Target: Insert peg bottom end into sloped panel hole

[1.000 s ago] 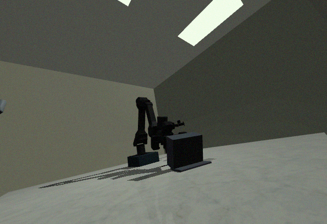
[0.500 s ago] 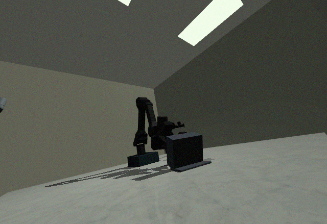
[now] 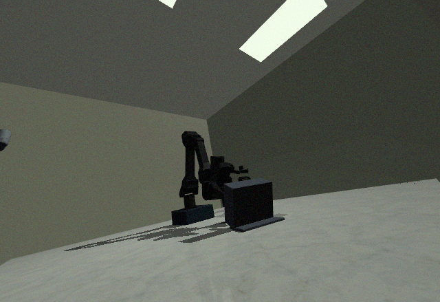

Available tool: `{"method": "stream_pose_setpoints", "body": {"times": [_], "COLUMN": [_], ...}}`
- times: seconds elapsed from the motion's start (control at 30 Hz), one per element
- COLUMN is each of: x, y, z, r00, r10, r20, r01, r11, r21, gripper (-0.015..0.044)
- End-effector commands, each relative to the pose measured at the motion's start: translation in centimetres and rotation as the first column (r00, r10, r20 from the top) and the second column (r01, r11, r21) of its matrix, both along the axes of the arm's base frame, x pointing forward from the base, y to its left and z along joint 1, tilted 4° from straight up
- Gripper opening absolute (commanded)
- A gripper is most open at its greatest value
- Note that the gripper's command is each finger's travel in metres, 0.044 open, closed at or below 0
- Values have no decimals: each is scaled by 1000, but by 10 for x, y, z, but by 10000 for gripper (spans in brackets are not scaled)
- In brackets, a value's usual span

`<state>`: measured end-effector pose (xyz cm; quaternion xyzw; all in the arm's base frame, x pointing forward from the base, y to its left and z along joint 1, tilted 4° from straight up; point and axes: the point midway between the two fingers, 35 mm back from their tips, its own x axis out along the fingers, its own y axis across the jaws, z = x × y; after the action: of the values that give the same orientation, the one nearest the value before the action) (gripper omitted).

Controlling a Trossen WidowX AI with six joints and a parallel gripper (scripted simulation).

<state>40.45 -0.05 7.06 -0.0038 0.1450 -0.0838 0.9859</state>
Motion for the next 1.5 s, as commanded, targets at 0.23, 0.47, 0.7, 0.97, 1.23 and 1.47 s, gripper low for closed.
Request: {"method": "stream_pose_setpoints", "body": {"times": [0.23, 0.47, 0.7, 0.97, 1.23, 1.47], "x": [-11, -18, -24, -31, -38, -44], "y": [3, 5, 6, 8, 10, 11], "z": [5, 8, 11, 14, 16, 19], "r00": [1000, 1000, 1000, 1000, 1000, 1000], "r10": [-1, -1, -1, 0, 0, 1], "r20": [-1, -1, -1, 0, 0, 0], "r01": [1, 1, 1, 0, 0, -1], "r11": [1000, 1000, 1000, 1000, 1000, 1000], "r21": [2, 2, 2, 2, 2, 2], "gripper": [440, 440, 440, 440, 440, 440]}}
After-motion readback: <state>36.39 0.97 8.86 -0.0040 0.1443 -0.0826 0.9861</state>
